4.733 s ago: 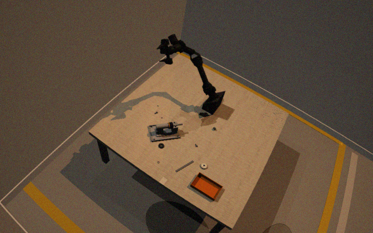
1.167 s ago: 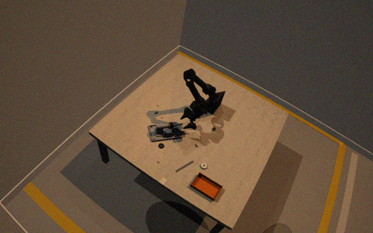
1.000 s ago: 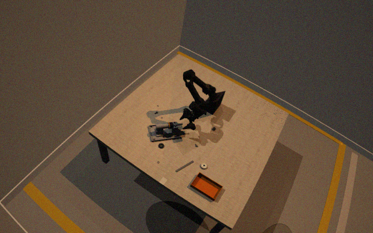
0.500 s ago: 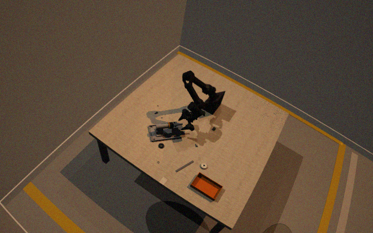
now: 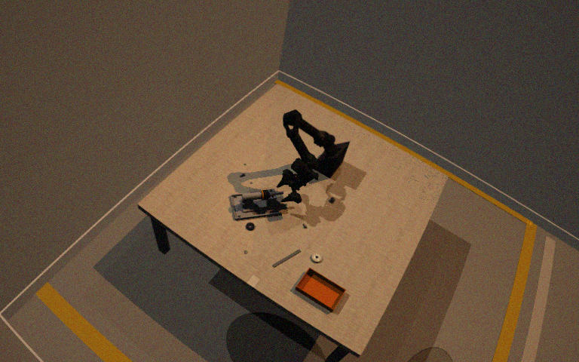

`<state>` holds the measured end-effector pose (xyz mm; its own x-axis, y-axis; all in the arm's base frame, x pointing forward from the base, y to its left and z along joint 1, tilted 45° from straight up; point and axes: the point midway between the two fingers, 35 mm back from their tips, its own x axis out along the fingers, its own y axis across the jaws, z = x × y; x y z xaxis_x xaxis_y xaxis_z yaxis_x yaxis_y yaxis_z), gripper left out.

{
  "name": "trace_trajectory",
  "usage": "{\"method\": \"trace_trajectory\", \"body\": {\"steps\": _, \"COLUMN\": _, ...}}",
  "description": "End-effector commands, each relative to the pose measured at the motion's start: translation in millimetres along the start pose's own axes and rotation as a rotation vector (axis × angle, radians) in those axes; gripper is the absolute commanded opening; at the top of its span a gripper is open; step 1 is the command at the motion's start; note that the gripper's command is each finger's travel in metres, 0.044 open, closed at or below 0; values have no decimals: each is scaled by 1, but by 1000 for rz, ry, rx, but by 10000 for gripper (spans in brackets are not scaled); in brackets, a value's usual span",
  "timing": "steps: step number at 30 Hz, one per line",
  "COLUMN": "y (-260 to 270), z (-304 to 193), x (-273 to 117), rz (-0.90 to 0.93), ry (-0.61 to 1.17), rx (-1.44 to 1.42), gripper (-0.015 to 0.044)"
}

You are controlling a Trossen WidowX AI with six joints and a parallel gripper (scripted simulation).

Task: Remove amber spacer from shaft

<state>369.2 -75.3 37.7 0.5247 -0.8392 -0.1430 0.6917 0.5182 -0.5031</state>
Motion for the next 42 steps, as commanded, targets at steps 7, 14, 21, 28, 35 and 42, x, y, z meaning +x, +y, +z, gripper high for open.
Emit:
{"method": "trace_trajectory", "body": {"steps": 7, "y": 1, "z": 1, "x": 0, "rz": 4, "ry": -2, "rx": -4, "gripper": 440}}
{"method": "trace_trajectory", "body": {"steps": 14, "y": 1, "z": 1, "x": 4, "rz": 4, "ry": -2, "rx": -3, "gripper": 440}}
{"method": "trace_trajectory", "body": {"steps": 21, "y": 1, "z": 1, "x": 14, "rz": 4, "ry": -2, "rx": -4, "gripper": 440}}
{"method": "trace_trajectory", "body": {"steps": 28, "y": 1, "z": 1, "x": 18, "rz": 4, "ry": -3, "rx": -4, "gripper": 440}}
{"method": "trace_trajectory", "body": {"steps": 35, "y": 1, "z": 1, "x": 18, "rz": 4, "ry": -3, "rx": -4, "gripper": 440}}
{"method": "trace_trajectory", "body": {"steps": 42, "y": 1, "z": 1, "x": 18, "rz": 4, "ry": -3, "rx": -4, "gripper": 440}}
